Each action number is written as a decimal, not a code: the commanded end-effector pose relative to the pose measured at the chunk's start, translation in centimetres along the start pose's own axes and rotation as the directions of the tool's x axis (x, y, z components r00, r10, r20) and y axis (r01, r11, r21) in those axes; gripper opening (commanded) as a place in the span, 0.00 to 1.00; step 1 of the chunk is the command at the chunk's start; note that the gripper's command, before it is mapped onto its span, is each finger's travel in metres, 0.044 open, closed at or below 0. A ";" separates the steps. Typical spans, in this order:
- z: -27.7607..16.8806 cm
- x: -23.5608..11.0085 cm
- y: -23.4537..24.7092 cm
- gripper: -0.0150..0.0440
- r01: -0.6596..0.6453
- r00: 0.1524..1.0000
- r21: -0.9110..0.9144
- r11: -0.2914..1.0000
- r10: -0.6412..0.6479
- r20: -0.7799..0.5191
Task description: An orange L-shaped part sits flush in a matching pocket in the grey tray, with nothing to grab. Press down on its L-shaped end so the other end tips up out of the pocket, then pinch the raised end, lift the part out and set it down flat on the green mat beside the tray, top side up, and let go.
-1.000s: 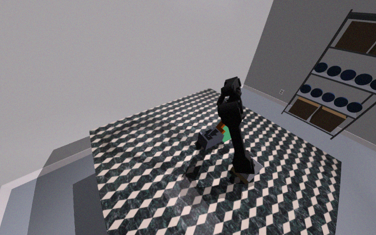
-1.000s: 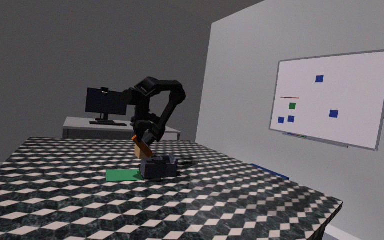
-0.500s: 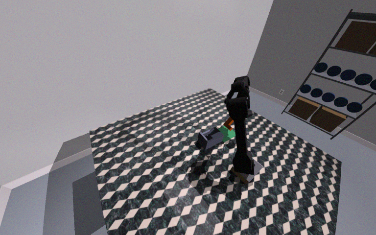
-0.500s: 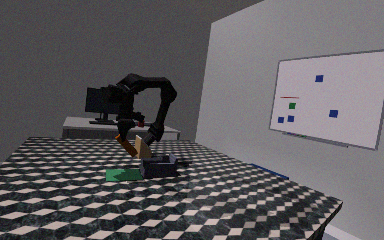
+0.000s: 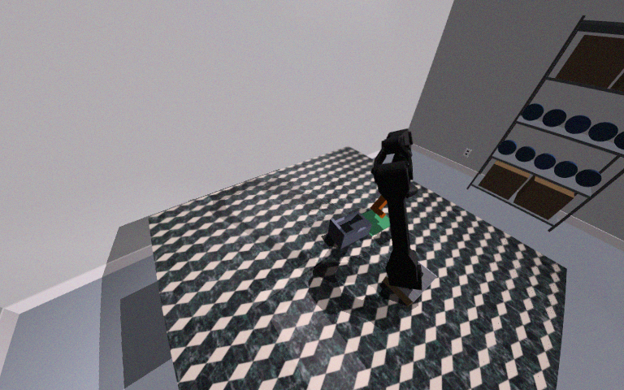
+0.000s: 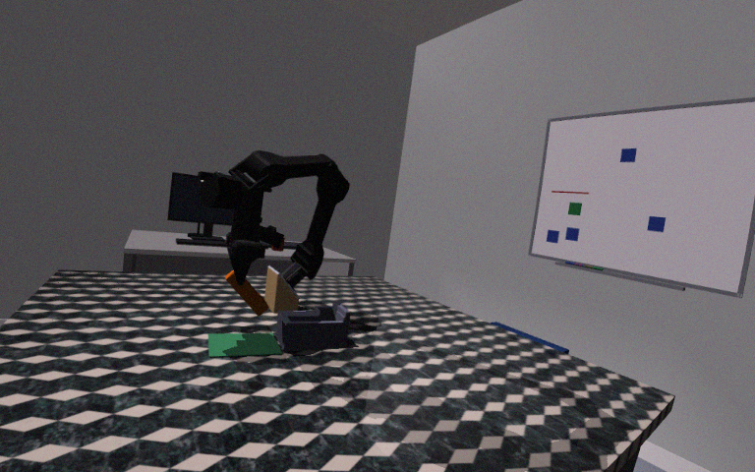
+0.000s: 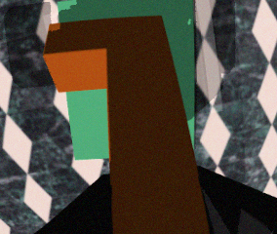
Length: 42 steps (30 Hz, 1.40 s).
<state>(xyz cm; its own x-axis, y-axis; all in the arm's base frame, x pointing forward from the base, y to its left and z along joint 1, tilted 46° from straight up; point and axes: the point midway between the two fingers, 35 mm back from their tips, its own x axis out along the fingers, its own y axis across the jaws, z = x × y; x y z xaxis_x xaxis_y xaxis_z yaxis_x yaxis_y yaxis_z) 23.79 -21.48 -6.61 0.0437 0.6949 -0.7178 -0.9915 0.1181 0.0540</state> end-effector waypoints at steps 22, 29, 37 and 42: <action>0.2 4.2 0.1 0.25 0.001 1.000 0.009 1.000 -0.001 0.009; 0.2 5.3 0.1 0.25 0.001 1.000 0.009 1.000 -0.001 0.009; 0.2 6.5 0.1 0.25 0.001 1.000 0.009 1.000 -0.001 0.010; 0.2 6.7 0.1 0.25 0.001 1.000 0.009 1.000 -0.001 0.010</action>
<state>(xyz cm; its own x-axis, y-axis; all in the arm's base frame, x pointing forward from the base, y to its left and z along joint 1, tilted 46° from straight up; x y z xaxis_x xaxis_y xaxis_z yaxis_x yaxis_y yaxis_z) 24.12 -16.92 -11.16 0.0437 0.6971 -0.7156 -0.9917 0.1172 0.0535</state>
